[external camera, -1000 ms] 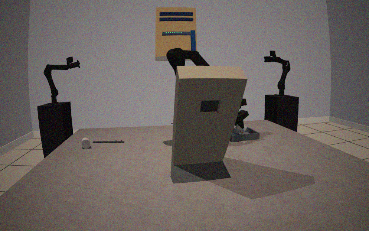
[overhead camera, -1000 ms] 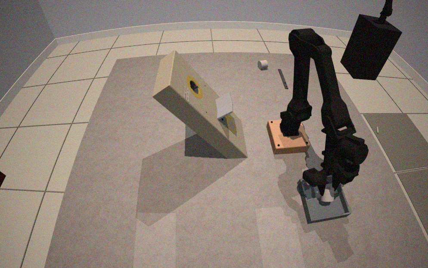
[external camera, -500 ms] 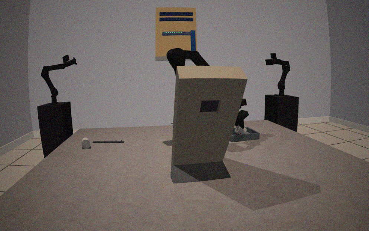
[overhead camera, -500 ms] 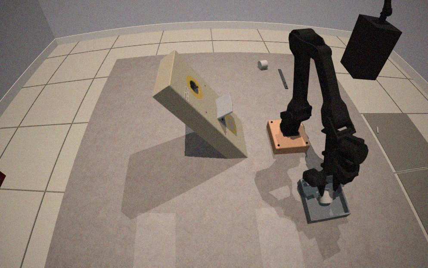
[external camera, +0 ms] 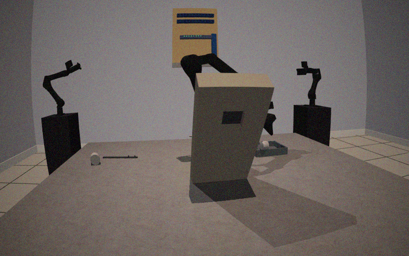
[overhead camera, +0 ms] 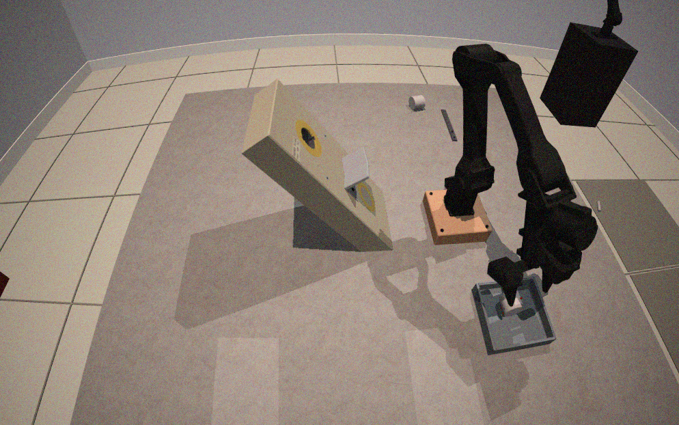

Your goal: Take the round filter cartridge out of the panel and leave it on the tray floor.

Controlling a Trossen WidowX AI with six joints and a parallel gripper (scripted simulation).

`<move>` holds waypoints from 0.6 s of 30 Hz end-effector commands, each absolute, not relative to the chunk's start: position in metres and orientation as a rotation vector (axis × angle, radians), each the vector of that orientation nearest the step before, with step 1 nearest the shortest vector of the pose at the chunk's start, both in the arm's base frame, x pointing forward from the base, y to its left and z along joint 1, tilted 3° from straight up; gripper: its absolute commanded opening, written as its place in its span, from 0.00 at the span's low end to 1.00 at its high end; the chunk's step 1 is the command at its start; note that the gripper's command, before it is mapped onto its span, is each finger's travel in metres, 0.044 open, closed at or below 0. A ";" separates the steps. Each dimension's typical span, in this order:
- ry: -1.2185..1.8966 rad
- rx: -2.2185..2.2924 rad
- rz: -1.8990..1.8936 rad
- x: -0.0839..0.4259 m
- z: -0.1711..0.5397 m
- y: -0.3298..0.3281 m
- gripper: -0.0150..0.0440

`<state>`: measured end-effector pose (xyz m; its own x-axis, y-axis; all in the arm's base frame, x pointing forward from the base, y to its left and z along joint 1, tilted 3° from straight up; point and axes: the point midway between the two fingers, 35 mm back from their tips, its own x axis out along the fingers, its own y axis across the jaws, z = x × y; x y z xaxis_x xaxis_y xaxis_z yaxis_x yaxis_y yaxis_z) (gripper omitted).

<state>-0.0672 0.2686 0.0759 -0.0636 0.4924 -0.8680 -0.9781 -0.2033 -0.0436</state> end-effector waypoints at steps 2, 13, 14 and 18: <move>0.703 -0.927 1.570 -0.068 0.110 0.268 1.00; 0.698 -0.924 1.579 -0.069 0.098 0.271 1.00; 0.698 -0.924 1.579 -0.069 0.098 0.271 1.00; 0.698 -0.924 1.579 -0.069 0.098 0.271 1.00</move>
<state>-0.0690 0.2719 0.0996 -0.0718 0.5176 -0.8526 -0.9784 -0.2025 -0.0406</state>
